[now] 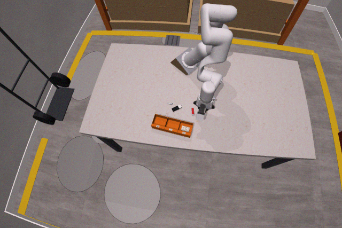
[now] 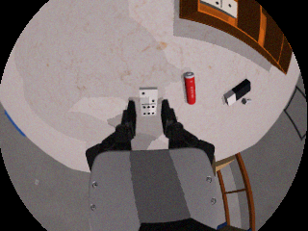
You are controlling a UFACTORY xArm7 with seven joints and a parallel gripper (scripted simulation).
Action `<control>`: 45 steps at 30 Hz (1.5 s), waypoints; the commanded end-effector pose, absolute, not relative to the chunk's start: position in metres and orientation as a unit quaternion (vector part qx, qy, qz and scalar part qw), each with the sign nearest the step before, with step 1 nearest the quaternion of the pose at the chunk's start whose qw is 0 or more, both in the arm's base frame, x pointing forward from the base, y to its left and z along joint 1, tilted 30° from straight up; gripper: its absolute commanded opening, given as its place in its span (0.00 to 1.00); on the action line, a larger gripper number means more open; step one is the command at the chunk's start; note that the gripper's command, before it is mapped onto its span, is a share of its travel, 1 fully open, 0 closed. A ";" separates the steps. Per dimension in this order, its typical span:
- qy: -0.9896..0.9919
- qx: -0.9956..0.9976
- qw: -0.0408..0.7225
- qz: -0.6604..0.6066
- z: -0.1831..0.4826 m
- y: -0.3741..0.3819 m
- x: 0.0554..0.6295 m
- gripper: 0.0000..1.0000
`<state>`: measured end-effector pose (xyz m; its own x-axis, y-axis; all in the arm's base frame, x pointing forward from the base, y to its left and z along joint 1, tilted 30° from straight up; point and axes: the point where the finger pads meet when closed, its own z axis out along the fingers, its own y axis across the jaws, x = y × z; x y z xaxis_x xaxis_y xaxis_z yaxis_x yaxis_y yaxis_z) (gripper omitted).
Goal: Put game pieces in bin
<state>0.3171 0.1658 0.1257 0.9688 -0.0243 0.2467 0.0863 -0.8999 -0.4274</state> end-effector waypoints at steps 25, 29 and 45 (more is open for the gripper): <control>-0.016 -0.966 0.227 -0.125 0.114 0.172 0.320 0.41; -0.016 -0.966 0.227 -0.125 0.114 0.172 0.320 0.41; -0.016 -0.966 0.227 -0.125 0.114 0.171 0.320 0.00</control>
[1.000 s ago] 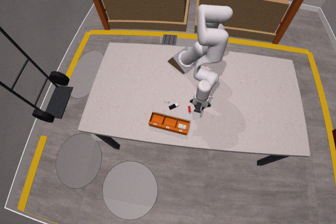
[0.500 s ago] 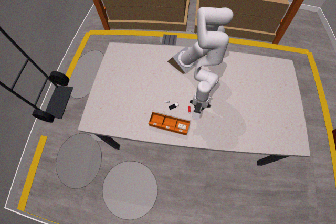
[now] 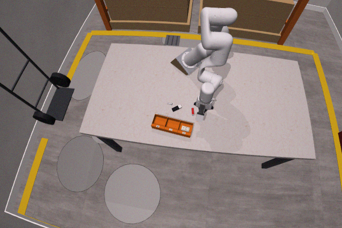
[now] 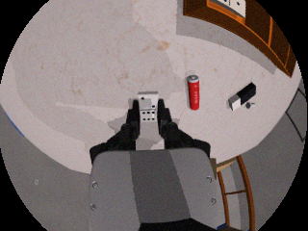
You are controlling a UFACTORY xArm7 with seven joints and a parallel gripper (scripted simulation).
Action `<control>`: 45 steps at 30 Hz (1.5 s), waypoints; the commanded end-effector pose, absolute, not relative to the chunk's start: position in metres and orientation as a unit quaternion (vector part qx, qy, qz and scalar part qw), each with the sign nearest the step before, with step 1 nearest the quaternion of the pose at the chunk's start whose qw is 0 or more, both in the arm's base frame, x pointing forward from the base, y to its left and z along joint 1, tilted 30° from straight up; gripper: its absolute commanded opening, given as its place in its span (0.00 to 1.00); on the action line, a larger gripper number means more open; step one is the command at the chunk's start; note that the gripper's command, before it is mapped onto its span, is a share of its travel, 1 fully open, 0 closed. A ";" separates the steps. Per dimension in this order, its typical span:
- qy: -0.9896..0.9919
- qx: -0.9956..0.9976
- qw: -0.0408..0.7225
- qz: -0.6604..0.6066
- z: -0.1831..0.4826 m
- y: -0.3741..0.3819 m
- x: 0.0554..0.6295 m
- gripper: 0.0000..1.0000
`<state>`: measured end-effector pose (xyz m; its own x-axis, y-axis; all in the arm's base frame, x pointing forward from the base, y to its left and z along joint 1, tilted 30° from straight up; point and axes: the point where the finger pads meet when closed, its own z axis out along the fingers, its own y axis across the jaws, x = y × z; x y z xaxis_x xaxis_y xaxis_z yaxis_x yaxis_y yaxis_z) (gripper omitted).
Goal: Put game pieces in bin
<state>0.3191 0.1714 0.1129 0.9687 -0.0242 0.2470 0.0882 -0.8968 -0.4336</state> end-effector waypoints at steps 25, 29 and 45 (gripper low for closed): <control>-0.016 -0.966 0.227 -0.125 0.122 0.167 0.318 0.00; -0.016 -0.966 0.227 -0.125 0.134 0.161 0.315 0.00; -0.016 -0.966 0.227 -0.125 0.166 0.145 0.306 0.00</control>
